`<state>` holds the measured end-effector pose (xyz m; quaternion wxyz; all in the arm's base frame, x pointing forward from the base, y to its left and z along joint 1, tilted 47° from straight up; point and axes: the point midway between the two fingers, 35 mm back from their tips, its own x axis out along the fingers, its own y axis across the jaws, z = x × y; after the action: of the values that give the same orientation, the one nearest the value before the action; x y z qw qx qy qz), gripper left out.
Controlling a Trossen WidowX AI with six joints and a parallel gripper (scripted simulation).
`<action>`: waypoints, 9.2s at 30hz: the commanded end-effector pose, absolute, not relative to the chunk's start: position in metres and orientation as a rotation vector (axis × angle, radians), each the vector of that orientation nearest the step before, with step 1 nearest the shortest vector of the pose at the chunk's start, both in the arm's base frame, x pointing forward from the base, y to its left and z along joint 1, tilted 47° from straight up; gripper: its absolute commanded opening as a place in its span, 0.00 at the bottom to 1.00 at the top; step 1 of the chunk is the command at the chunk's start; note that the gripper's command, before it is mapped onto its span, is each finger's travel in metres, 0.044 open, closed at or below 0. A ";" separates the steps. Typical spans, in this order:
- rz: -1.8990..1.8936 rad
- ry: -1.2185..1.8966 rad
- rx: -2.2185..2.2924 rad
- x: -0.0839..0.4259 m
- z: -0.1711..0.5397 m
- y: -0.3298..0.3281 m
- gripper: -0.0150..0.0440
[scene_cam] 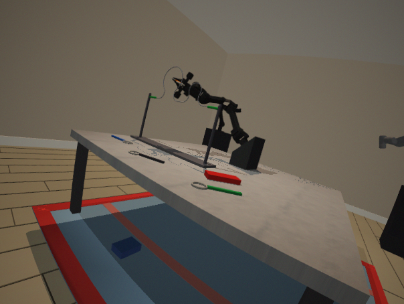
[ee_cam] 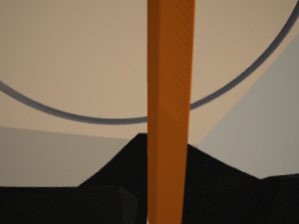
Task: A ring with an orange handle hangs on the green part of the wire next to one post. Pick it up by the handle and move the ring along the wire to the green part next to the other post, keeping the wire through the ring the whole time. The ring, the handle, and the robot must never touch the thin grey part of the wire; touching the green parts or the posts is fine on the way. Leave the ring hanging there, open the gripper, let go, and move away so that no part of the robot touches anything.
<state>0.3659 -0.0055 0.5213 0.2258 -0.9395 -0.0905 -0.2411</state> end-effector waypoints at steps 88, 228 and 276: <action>-0.523 -0.022 -2.097 0.388 0.454 -0.121 0.00; 0.093 0.535 0.044 0.357 0.192 0.049 0.00; 0.293 0.620 0.831 0.338 0.265 0.155 0.00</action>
<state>0.3377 0.1533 0.2591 -0.8587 -0.3944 -0.2968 -0.1381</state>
